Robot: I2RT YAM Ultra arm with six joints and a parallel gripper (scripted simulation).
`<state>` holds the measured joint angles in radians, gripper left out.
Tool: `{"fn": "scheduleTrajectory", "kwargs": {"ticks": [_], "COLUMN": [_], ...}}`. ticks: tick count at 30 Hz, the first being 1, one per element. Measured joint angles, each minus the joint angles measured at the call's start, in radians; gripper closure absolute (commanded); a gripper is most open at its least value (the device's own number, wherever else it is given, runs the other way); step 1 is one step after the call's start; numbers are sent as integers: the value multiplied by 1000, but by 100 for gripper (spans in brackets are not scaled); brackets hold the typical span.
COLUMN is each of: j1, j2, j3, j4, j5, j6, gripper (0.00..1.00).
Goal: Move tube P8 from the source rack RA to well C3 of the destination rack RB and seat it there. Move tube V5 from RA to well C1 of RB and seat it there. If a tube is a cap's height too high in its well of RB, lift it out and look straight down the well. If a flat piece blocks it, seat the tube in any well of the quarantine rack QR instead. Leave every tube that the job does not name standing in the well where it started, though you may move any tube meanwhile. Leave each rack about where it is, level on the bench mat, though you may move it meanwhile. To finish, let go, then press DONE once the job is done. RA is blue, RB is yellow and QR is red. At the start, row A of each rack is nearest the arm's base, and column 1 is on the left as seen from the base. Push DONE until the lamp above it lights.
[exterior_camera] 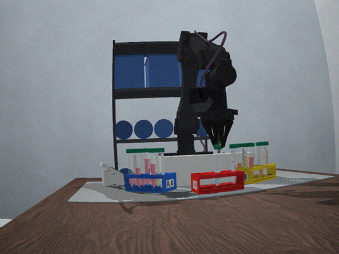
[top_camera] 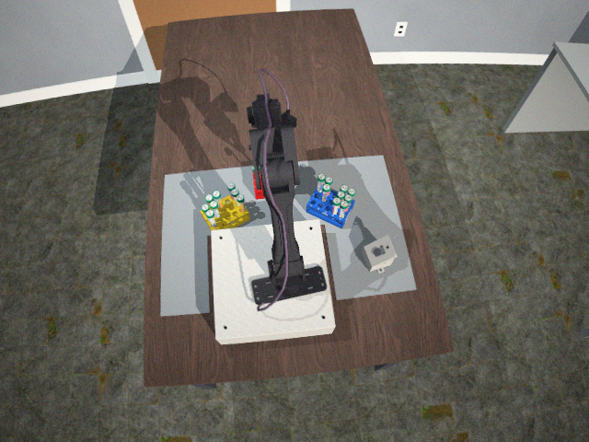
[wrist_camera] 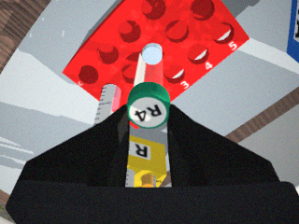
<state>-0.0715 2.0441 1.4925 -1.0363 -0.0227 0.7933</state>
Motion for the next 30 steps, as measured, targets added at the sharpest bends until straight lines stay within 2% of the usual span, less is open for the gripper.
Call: {"fn": "scheduleTrajectory", "kwargs": {"ticks": [30], "j1": [-2], "j2": [0], "j3": [75], "j4": [-89], "j5": [0], "j6": [-2], "gripper": [100]}}
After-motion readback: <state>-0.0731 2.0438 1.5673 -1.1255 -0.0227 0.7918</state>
